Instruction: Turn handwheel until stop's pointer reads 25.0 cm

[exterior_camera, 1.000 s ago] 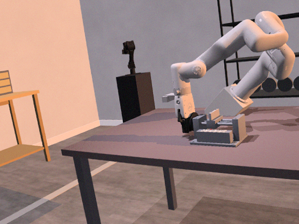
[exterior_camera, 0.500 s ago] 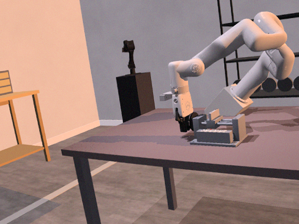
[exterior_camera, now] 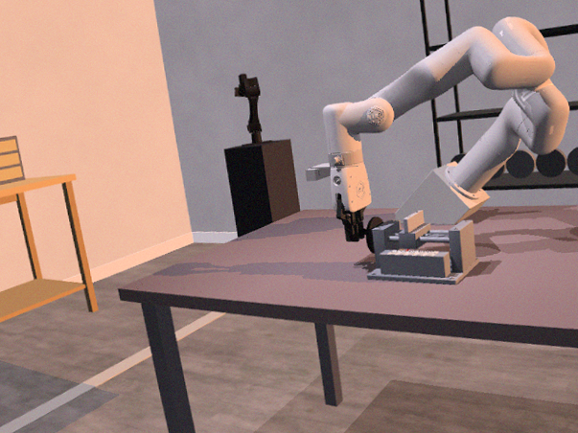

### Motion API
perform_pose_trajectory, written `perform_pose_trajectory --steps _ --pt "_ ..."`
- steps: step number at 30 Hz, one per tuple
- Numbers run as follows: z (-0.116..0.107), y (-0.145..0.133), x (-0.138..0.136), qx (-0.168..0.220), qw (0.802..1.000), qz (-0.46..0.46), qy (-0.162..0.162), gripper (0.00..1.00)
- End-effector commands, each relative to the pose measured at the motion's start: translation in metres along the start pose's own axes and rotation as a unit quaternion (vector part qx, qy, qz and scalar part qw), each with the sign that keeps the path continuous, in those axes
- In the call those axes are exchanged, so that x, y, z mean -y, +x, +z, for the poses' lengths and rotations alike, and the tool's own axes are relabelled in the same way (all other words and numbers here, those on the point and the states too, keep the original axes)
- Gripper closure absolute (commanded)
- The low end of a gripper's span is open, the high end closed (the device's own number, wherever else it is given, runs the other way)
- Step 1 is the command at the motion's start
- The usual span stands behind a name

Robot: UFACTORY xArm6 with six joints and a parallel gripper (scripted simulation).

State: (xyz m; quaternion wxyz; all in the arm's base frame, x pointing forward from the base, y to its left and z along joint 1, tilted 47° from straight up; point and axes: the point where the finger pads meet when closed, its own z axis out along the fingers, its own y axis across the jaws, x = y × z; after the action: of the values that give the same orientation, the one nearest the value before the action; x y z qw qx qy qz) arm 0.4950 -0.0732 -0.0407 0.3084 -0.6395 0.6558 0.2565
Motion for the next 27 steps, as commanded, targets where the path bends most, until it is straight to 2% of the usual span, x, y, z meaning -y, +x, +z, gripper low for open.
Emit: perform_pose_trajectory --steps 1,27 --pt "-0.008 0.000 -0.006 0.000 1.000 0.000 0.000 0.94" --pt "-0.015 0.000 -0.027 0.000 1.000 0.000 0.000 0.94"
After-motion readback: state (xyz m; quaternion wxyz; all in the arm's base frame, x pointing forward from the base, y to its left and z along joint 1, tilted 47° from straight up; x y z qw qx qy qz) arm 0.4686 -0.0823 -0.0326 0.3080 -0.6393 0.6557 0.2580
